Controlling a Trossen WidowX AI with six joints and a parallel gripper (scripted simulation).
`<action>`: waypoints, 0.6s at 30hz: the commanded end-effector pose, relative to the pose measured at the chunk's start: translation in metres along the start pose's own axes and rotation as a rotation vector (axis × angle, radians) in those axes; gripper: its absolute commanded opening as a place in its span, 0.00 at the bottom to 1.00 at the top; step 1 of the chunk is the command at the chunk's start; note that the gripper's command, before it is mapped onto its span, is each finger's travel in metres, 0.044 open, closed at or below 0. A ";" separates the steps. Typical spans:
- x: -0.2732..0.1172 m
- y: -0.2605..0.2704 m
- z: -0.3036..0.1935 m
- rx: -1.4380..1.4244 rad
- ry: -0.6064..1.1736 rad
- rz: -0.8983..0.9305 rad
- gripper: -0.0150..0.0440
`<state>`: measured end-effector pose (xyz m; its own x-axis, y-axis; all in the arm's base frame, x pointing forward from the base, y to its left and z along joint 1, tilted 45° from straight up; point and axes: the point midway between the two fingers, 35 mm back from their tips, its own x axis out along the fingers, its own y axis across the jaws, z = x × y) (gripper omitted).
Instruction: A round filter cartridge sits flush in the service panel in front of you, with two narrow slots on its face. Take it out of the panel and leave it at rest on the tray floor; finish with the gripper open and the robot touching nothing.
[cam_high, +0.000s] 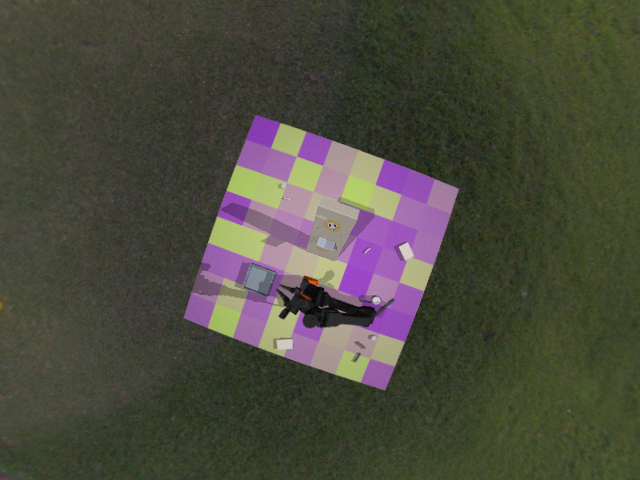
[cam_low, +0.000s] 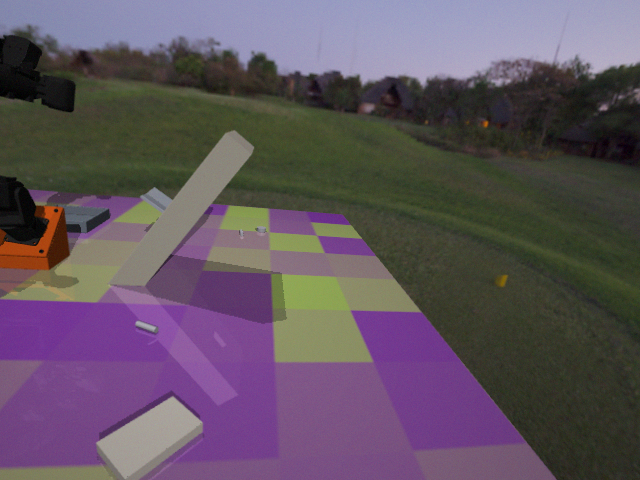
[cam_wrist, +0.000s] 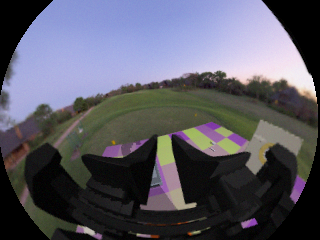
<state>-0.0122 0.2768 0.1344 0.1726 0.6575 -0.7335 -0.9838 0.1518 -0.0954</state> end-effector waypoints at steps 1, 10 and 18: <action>0.013 -0.056 0.006 0.015 0.055 -0.242 0.41; 0.003 -0.206 -0.008 0.027 0.338 -0.857 0.41; -0.030 -0.285 -0.032 0.010 0.611 -1.176 0.41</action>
<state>0.2518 0.1984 0.1571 0.8636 -0.2472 -0.4394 -0.3018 0.4447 -0.8433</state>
